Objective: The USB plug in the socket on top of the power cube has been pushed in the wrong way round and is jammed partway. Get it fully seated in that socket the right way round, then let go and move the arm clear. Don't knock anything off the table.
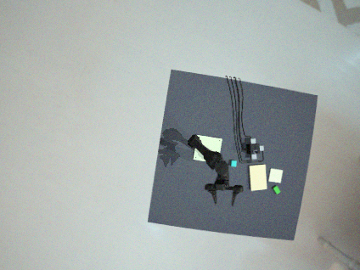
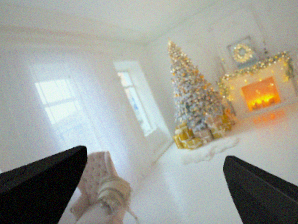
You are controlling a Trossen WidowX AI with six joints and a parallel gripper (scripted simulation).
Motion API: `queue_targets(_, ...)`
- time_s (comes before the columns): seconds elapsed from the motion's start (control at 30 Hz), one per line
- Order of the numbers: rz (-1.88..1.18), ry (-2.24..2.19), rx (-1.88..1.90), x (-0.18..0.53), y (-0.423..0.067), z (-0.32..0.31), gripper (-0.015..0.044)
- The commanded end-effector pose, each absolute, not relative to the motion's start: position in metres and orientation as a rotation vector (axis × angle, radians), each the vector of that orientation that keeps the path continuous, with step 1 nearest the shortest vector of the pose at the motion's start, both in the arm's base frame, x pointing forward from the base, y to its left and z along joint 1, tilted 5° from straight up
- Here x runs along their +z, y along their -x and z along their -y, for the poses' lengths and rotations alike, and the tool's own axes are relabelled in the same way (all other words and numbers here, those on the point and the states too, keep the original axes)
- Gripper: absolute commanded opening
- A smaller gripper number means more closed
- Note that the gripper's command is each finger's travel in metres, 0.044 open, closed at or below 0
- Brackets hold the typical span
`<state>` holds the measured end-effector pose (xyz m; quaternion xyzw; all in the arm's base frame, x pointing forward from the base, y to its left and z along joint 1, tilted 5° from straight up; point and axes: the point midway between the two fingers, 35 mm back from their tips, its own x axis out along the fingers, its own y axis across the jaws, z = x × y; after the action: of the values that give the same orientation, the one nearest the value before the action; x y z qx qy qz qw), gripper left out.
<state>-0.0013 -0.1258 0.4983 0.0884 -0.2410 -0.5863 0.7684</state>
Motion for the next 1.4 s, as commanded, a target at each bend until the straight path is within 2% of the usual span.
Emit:
queue_targets(0.0,0.504,-0.183,-1.270,0.497,-0.003,0.127,0.0426)
queue_targets(0.03,0.448,-0.156,-1.261,0.493,-0.014,0.131,0.0440)
queue_targets(0.3,0.086,-0.355,-0.935,0.443,-0.162,0.142,0.0440)
queue_targets(0.37,0.029,-0.435,-0.827,0.426,-0.199,0.130,0.0440)
queue_targets(0.4,0.027,-0.437,-0.826,0.425,-0.199,0.130,0.0440)
queue_targets(0.57,-0.270,-0.626,-0.697,0.367,-0.277,0.093,0.0440)
queue_targets(0.73,-0.575,-0.778,-0.660,0.303,-0.325,0.041,0.0440)
queue_targets(0.97,-1.014,-0.914,-0.776,0.208,-0.345,-0.044,0.0440)
queue_targets(1.1,-1.251,-0.928,-0.955,0.155,-0.318,-0.097,0.0440)
queue_targets(1.37,-1.297,-0.921,-1.009,0.144,-0.316,-0.105,0.0440)
